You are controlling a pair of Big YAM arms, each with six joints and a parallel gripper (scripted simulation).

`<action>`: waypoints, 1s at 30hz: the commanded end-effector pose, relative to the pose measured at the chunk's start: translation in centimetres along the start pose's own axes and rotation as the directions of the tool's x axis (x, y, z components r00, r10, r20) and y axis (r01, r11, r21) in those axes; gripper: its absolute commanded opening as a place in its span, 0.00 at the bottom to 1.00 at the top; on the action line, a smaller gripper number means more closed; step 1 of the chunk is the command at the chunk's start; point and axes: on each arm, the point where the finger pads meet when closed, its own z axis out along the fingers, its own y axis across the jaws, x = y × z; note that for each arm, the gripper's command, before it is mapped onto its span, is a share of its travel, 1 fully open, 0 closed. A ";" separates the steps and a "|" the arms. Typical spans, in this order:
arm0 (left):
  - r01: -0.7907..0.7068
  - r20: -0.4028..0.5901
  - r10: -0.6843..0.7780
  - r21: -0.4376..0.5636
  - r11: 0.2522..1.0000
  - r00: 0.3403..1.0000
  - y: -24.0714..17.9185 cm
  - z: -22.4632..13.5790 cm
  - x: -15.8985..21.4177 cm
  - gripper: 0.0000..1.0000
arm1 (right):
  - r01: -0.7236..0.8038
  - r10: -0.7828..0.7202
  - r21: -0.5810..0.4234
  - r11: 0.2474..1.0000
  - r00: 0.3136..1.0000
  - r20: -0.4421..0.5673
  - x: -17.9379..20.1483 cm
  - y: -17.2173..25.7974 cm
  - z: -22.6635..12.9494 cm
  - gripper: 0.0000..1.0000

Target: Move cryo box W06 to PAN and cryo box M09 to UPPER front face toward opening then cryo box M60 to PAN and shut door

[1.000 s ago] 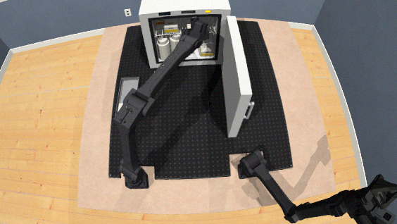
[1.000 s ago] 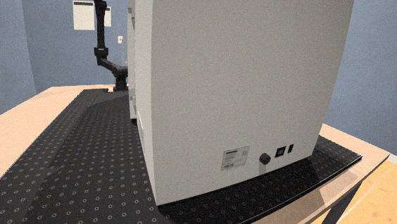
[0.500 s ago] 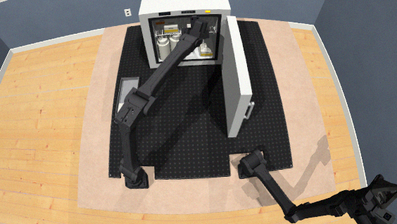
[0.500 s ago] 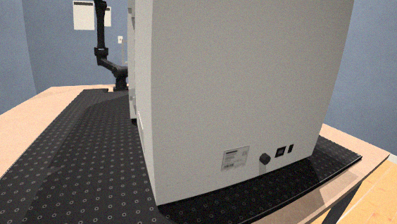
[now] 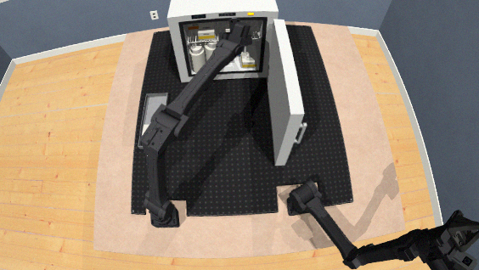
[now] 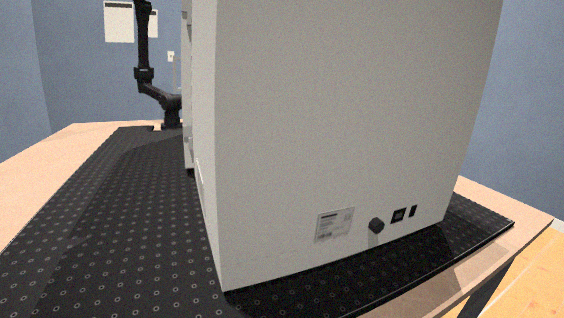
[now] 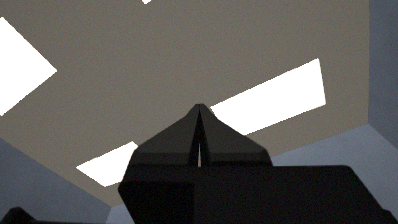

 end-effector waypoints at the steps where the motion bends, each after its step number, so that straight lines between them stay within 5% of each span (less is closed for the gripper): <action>1: 0.000 0.018 0.000 -0.001 1.000 1.000 0.2 0.9 -2.0 1.00 | 0.011 -0.011 -0.003 1.000 0.999 -0.031 1.4 0.0 0.3 0.00; 10: -0.012 0.011 0.012 0.009 1.000 1.000 -1.0 0.5 -1.6 1.00 | 0.011 -0.011 -0.003 1.000 0.999 -0.031 1.4 0.0 0.3 0.00; 11: -0.012 0.011 0.012 0.009 1.000 1.000 -1.0 0.5 -1.6 0.77 | 0.011 -0.011 -0.003 1.000 0.999 -0.031 1.4 0.0 0.3 0.00; 30: -0.012 0.011 0.012 0.009 1.000 1.000 -1.0 0.5 -1.6 0.77 | 0.011 -0.011 -0.003 1.000 0.999 -0.031 1.4 0.0 0.3 0.00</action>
